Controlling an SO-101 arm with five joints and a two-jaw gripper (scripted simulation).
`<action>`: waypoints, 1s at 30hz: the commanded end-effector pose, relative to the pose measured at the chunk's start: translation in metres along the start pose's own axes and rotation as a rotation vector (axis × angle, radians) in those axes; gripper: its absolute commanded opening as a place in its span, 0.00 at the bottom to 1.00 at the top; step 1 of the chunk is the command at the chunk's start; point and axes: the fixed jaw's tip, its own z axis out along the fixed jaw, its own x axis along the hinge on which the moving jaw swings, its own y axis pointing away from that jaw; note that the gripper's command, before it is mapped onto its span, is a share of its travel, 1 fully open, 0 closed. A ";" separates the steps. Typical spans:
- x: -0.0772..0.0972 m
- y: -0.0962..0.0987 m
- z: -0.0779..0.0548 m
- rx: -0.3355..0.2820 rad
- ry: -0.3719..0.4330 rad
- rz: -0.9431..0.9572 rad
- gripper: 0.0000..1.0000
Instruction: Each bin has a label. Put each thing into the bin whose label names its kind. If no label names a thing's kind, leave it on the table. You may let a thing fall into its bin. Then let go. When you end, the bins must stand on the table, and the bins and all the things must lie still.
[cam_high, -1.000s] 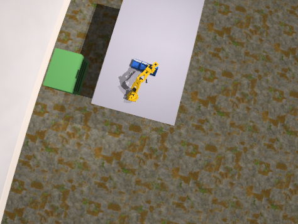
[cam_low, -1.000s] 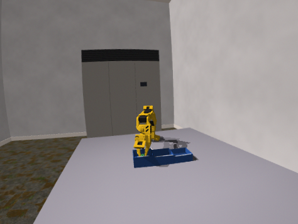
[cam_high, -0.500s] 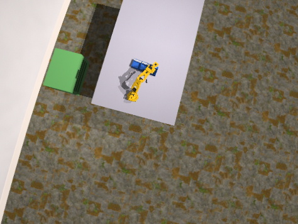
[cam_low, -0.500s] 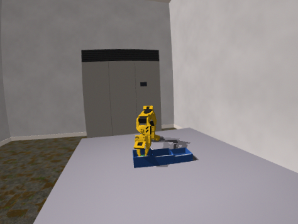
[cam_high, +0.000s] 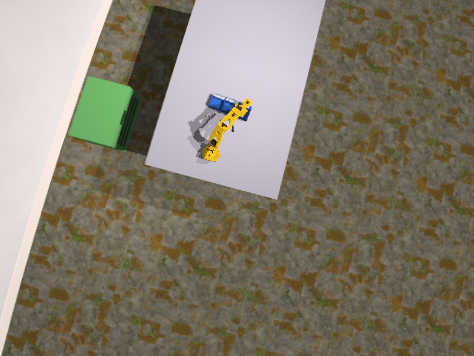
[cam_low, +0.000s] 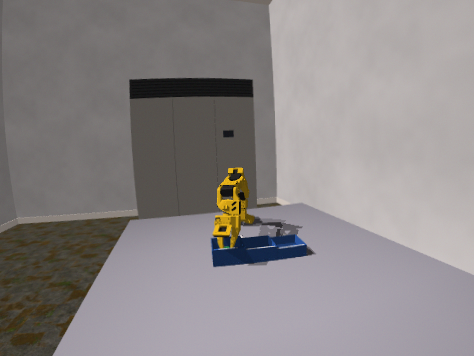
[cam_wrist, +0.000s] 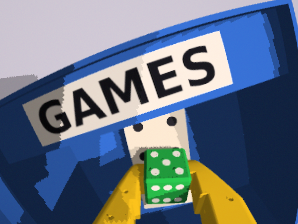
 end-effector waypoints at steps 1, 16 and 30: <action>-0.009 -0.003 -0.010 0.003 -0.053 0.017 0.01; -0.009 -0.003 -0.010 0.003 -0.053 0.017 0.12; -0.009 -0.003 -0.010 0.003 -0.053 0.017 0.17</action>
